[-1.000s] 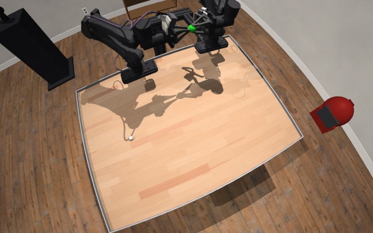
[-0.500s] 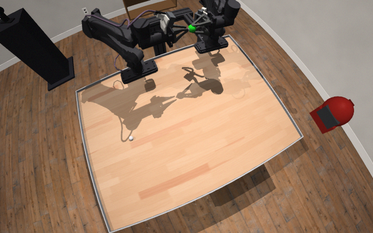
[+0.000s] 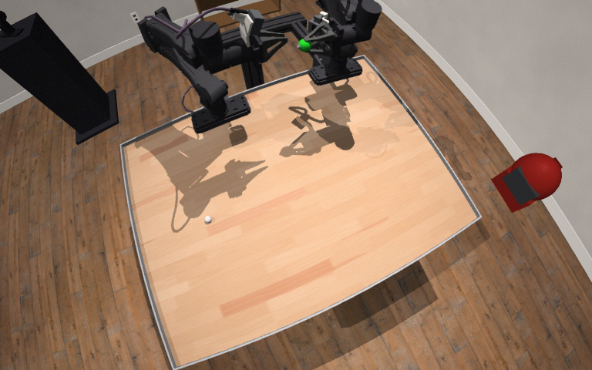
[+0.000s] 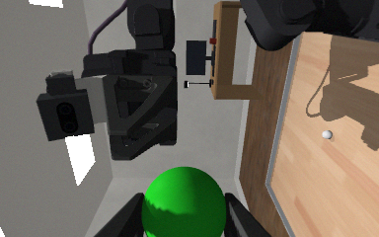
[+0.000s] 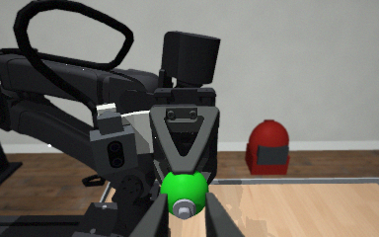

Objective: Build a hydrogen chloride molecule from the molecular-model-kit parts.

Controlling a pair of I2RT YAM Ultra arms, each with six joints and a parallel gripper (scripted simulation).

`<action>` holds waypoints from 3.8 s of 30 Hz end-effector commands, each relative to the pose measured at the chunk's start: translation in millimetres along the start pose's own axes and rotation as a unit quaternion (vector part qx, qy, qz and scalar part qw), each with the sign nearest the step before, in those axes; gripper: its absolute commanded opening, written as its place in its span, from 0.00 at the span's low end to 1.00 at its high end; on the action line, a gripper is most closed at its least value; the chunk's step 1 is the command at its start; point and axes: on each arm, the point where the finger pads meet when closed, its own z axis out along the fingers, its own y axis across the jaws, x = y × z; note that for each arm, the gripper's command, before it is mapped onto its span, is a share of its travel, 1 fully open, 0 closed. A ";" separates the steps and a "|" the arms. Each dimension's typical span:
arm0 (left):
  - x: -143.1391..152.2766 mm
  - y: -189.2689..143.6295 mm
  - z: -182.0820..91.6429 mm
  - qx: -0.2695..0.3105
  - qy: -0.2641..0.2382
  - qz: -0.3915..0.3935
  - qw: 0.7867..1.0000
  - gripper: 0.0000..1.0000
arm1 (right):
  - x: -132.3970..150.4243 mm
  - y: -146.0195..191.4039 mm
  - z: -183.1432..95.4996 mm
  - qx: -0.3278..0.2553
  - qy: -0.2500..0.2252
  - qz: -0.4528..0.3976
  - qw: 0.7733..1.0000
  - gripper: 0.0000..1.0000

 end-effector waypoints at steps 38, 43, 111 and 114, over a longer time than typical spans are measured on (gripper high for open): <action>-6.0 14.5 -0.3 -0.004 -0.009 0.019 1.000 0.00 | -16.5 5.9 -7.6 -0.001 -0.004 -0.035 0.999 0.18; -6.0 14.5 -0.3 -0.004 -0.009 0.019 1.000 0.00 | -16.5 5.9 -7.6 -0.001 -0.004 -0.035 0.999 0.18; 176.7 -157.5 -71.5 0.161 0.543 -0.715 0.410 0.00 | -16.5 5.9 -7.6 -0.001 -0.004 -0.035 0.999 0.18; 178.4 -169.3 -82.8 0.165 0.578 -0.717 0.352 0.00 | -16.5 5.9 -7.6 -0.001 -0.004 -0.035 0.999 0.18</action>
